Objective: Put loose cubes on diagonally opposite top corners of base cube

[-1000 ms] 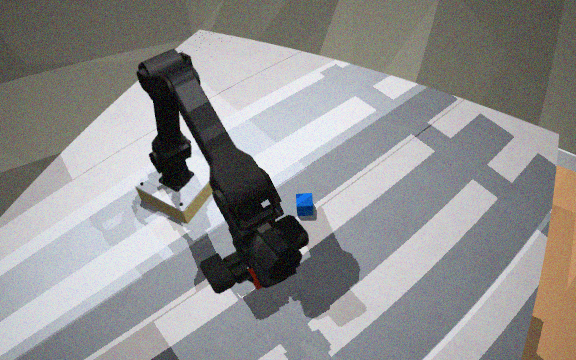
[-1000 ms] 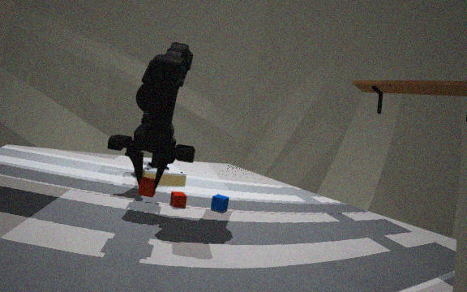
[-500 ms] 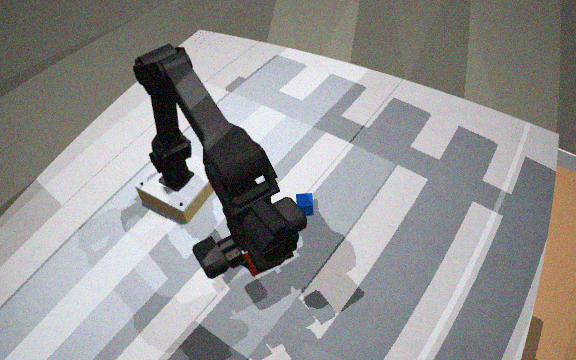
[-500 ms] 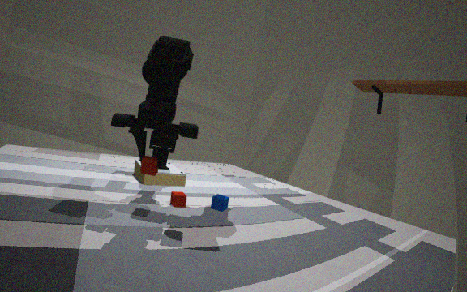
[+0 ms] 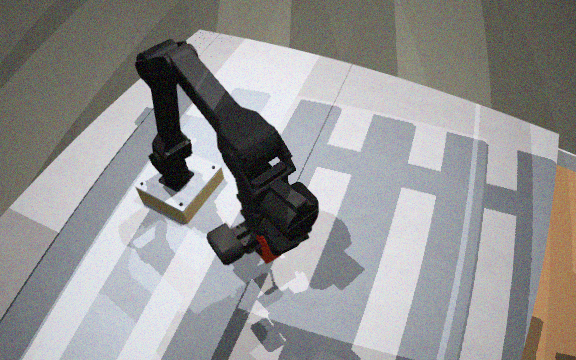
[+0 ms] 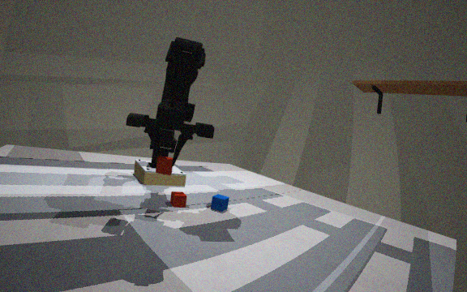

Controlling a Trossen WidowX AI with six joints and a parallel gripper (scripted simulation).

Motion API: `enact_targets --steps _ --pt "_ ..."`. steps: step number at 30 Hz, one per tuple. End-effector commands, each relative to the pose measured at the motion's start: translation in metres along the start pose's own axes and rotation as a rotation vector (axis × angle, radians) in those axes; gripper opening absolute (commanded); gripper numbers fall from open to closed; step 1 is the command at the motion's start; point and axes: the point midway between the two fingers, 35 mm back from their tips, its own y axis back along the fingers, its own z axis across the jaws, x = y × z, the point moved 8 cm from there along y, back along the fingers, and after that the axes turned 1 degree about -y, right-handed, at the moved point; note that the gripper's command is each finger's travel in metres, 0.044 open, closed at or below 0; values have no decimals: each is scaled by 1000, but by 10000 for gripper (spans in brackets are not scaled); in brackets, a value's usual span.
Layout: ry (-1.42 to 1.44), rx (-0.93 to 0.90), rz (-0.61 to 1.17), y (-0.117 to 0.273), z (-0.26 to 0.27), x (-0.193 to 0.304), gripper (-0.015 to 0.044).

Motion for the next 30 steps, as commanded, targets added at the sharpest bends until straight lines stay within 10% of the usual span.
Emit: enact_targets --steps 1,30 --pt "4 3 1 -3 9 5 105" --pt "99 -3 5 -19 86 52 105"
